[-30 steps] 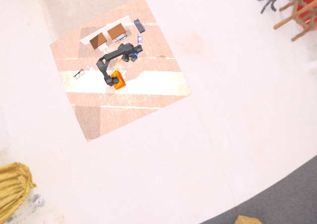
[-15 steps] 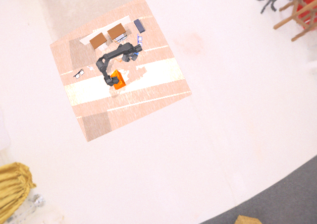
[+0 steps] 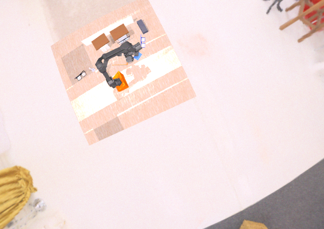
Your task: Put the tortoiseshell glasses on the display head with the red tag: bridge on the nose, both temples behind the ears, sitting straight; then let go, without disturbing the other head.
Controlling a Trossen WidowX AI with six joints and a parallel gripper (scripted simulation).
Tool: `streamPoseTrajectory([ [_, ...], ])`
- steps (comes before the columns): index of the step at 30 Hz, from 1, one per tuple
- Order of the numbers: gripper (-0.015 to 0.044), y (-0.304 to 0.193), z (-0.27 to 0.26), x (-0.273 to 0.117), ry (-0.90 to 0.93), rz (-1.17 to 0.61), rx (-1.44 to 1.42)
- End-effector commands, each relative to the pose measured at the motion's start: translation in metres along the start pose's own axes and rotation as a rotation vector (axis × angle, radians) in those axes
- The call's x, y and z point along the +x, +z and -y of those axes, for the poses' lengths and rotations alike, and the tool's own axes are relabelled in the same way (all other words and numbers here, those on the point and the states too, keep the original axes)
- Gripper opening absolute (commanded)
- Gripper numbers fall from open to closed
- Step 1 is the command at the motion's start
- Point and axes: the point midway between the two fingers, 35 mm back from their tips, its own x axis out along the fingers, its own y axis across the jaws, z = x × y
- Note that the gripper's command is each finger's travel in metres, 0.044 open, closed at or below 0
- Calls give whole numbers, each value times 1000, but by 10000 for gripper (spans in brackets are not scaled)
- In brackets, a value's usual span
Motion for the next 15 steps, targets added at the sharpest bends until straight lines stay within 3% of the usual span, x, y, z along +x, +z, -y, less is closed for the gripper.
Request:
streamPoseTrajectory([
  [1,0,0,5,3,12,19,-136],
  [15,0,-4,19,18,23,83,-689],
])
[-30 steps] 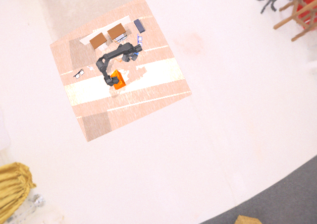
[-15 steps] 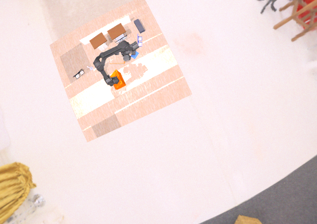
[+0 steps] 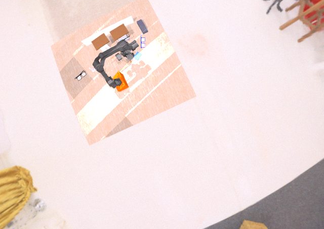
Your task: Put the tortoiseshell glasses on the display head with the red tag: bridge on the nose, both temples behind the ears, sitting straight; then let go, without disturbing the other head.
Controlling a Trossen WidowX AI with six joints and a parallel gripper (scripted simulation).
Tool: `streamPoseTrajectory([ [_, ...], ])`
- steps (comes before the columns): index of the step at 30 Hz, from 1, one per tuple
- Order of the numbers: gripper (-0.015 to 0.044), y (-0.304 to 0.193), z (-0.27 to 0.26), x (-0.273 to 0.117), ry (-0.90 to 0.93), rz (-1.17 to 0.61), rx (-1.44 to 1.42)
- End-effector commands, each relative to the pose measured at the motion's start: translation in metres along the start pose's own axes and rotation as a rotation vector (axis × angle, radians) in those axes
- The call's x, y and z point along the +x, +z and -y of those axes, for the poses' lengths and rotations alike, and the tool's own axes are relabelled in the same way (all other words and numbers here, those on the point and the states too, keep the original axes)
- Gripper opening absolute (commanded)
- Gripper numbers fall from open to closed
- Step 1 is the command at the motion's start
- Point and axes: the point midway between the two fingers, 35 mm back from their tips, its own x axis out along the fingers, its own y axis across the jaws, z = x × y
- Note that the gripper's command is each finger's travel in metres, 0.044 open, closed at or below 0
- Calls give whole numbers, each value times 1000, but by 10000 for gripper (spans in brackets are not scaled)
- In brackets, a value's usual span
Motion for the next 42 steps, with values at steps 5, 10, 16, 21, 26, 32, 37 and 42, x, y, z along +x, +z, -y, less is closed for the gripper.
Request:
streamPoseTrajectory([
  [5,0,-6,7,7,-3,39,-295],
  [10,0,-10,11,12,-10,61,-493],
  [16,0,-14,16,19,-25,85,-731],
  [21,0,-18,20,24,-41,104,-929],
  [26,0,-21,24,29,-61,121,-1127],
  [32,0,-25,29,35,-90,139,-1365],
  [37,0,-27,34,40,-119,151,-1563],
  [42,0,-30,38,46,-151,160,-1761],
])
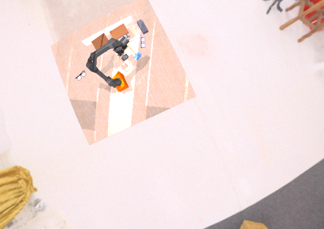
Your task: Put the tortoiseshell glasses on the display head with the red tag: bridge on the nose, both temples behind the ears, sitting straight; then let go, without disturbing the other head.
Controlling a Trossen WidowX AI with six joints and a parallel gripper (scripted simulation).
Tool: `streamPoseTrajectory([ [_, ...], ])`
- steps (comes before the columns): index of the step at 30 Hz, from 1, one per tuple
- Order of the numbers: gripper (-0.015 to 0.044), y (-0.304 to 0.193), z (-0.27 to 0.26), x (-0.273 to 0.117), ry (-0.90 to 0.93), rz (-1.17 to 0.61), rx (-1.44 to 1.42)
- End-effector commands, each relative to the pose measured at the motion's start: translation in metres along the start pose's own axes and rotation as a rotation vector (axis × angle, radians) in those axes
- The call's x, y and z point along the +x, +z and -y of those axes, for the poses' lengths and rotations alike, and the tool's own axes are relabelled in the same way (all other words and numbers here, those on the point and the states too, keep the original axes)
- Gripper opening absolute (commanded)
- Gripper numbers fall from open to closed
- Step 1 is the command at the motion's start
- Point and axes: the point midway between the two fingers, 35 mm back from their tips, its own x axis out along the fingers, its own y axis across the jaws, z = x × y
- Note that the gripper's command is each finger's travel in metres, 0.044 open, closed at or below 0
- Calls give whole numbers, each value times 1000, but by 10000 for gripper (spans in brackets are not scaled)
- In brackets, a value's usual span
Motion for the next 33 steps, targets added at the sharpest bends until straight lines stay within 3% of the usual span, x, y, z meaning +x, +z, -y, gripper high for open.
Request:
streamPoseTrajectory([
  [1,0,-4,-2,3,-20,3,-139],
  [33,0,-33,-22,33,-132,-75,-1417],
])
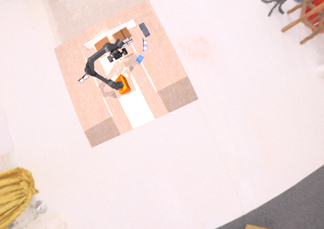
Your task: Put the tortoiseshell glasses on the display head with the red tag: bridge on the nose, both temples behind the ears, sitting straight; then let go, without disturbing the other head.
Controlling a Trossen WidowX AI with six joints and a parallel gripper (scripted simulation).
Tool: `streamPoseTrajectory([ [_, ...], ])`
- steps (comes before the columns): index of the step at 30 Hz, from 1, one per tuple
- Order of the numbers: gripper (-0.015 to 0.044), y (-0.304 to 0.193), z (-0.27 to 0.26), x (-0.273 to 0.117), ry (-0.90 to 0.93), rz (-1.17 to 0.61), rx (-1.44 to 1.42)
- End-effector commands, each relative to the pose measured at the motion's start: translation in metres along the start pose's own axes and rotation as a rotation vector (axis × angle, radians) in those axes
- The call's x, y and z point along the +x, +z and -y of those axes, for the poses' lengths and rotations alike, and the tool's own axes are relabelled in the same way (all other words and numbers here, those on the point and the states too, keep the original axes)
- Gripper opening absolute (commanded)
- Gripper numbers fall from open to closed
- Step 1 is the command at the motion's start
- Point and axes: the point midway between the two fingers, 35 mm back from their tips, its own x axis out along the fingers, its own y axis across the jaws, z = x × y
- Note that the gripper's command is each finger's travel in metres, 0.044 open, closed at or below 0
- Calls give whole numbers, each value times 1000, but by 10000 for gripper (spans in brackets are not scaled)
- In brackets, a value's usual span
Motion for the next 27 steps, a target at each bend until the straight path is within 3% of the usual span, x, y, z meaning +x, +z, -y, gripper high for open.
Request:
streamPoseTrajectory([
  [1,0,0,-4,3,-10,-16,-139],
  [27,0,7,-33,25,0,-112,-1184],
])
